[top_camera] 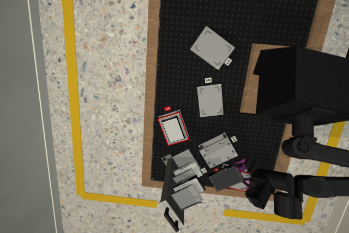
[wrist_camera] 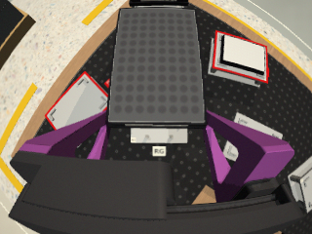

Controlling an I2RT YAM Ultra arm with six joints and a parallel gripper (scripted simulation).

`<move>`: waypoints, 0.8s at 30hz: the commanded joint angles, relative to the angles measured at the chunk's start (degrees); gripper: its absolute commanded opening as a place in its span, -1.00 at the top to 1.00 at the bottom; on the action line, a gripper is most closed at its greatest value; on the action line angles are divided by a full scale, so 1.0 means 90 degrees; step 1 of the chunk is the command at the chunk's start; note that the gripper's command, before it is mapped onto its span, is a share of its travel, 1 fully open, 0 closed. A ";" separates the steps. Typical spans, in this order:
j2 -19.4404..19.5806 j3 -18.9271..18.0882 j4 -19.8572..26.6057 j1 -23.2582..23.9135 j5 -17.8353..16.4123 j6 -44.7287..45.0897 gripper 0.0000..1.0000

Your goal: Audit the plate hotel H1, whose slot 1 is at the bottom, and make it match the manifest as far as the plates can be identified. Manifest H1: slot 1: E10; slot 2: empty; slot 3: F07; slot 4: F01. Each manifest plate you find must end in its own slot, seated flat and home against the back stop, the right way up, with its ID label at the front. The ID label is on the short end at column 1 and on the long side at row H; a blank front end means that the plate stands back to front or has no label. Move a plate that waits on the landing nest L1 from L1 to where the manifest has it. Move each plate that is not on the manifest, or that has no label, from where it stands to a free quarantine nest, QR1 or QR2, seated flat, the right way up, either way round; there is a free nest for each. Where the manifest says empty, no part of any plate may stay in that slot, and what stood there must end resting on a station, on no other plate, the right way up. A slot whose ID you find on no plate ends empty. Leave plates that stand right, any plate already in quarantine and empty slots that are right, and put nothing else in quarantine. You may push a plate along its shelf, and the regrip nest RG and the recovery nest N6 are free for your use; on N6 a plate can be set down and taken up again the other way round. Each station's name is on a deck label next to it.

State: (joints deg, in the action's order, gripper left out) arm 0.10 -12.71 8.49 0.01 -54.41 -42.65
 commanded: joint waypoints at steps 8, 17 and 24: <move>-0.0008 0.0033 0.0007 -0.0518 0.0736 0.0080 -0.72; -0.0009 0.0074 -0.0001 -0.0882 0.1099 0.0122 -0.72; -0.0009 0.0117 -0.0024 -0.1238 0.1454 0.0158 -0.72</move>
State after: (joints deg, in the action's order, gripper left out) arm 0.12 -11.55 8.67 -10.41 -44.21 -41.34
